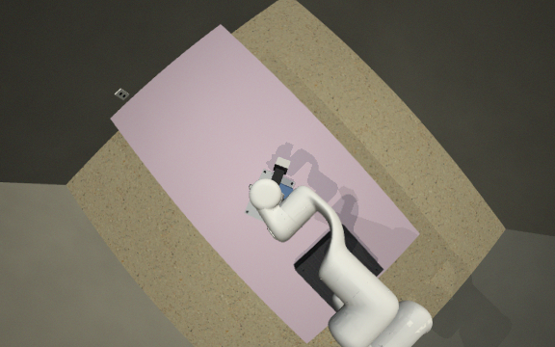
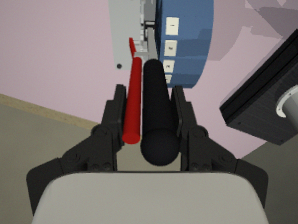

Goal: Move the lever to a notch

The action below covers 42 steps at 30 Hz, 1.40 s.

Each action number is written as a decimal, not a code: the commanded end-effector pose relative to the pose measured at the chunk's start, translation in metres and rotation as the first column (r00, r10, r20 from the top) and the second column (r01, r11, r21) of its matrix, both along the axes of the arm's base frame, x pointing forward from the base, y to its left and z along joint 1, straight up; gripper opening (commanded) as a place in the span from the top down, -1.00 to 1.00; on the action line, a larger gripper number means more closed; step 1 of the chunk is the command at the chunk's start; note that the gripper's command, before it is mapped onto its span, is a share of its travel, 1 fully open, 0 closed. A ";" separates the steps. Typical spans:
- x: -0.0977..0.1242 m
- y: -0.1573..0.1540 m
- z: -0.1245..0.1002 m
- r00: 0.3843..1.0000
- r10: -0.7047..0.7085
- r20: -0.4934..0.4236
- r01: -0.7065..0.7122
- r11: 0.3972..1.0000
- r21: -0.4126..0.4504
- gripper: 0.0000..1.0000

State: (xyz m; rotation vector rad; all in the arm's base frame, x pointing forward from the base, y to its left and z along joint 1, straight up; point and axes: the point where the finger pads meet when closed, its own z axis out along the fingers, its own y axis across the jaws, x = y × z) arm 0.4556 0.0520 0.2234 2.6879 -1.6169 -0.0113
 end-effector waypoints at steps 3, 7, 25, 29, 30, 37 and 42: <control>0.001 0.000 0.002 1.000 0.000 0.005 0.000 1.000 0.001 1.00; 0.001 0.000 0.002 1.000 0.000 0.005 0.000 1.000 0.001 1.00; -0.005 0.011 0.003 1.000 0.000 0.005 0.000 1.000 0.001 1.00; -0.008 0.016 0.003 1.000 0.000 0.005 0.000 1.000 0.001 1.00; -0.009 0.019 0.003 1.000 0.000 0.005 0.000 1.000 0.001 1.00; -0.017 0.033 0.003 1.000 0.000 0.005 0.000 1.000 0.001 1.00; -0.020 0.041 0.002 1.000 0.000 0.005 0.000 1.000 0.001 1.00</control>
